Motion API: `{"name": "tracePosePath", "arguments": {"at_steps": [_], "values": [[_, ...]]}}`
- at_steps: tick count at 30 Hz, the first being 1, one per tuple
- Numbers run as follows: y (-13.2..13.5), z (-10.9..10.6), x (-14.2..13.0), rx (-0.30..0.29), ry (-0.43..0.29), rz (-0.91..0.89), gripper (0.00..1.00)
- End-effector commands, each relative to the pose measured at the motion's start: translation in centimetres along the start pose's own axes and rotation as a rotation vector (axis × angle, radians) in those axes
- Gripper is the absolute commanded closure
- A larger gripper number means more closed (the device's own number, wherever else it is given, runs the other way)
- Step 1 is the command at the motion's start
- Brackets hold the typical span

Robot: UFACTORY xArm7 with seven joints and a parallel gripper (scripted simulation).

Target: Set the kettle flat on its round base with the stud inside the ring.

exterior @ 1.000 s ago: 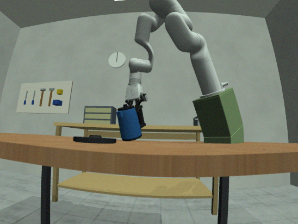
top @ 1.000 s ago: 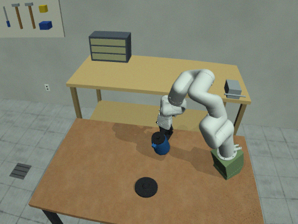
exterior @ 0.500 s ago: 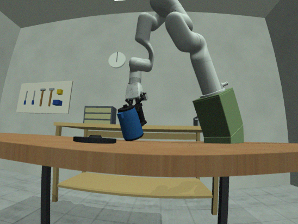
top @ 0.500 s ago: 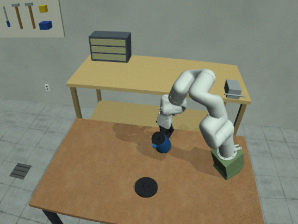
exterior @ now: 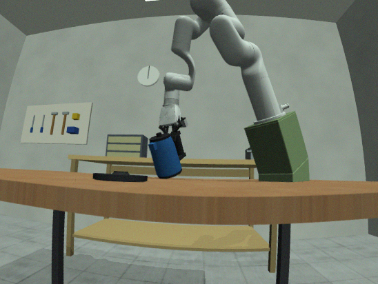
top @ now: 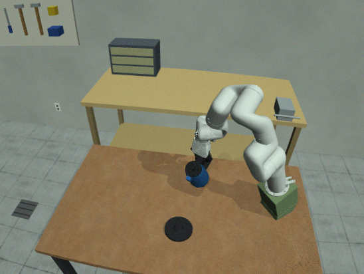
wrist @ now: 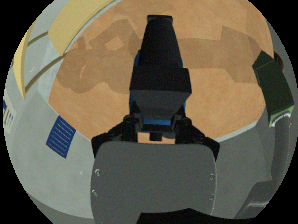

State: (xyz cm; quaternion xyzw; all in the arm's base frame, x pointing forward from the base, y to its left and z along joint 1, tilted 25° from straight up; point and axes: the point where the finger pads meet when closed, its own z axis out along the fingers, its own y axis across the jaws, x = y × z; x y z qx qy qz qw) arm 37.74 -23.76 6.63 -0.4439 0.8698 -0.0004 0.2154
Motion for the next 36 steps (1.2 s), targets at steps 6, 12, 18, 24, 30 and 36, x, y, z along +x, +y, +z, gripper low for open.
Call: {"name": "tracePosePath", "arguments": {"at_steps": [6,12,18,24,30,36], "values": [[-0.17,-0.14,0.06,0.004,0.001,0.0,1.0],[-0.17,-0.14,0.06,0.004,0.001,0.0,1.0],[-0.17,-0.14,0.06,0.004,0.001,0.0,1.0],[-0.17,-0.26,-0.06,0.004,0.001,0.0,1.0],[-0.18,-0.63,-0.48,0.004,0.001,0.0,1.0],[-0.18,-1.03,-0.91,0.004,0.001,0.0,1.0]]}}
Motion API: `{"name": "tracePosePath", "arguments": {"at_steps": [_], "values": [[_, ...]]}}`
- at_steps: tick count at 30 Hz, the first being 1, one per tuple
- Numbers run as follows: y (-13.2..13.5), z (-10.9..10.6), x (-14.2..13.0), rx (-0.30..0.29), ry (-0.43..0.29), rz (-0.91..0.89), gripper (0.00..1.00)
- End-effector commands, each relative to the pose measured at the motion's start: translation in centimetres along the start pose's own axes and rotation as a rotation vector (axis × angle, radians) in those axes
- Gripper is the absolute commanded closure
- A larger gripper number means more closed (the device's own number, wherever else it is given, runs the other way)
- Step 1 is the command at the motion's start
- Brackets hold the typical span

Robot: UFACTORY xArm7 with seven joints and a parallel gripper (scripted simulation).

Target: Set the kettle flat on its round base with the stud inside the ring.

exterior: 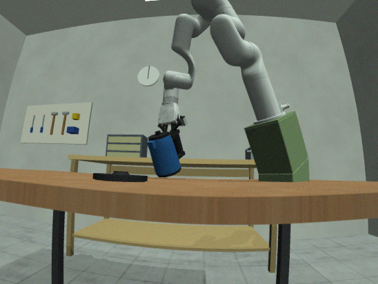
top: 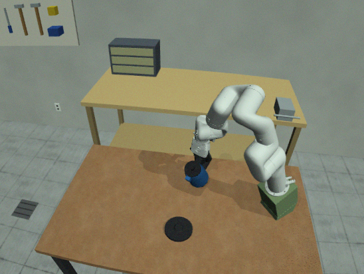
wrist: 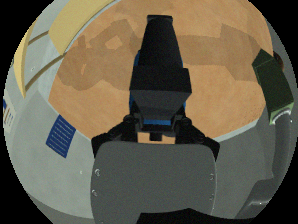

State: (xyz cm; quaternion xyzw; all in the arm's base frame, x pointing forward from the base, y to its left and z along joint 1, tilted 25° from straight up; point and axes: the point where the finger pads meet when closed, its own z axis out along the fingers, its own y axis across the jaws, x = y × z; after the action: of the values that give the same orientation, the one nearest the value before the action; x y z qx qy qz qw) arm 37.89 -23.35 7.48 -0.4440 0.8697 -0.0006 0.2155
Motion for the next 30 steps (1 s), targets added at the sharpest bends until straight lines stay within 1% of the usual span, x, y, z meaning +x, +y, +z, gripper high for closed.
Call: {"name": "tracePosePath", "arguments": {"at_steps": [1,13,30], "values": [[-0.2,-0.5,-0.3,0.004,0.001,0.001,1.0],[-0.2,-1.9,-1.9,0.004,0.001,0.001,1.0],[-0.2,-2.6,-2.7,0.004,0.001,0.001,1.0]]}}
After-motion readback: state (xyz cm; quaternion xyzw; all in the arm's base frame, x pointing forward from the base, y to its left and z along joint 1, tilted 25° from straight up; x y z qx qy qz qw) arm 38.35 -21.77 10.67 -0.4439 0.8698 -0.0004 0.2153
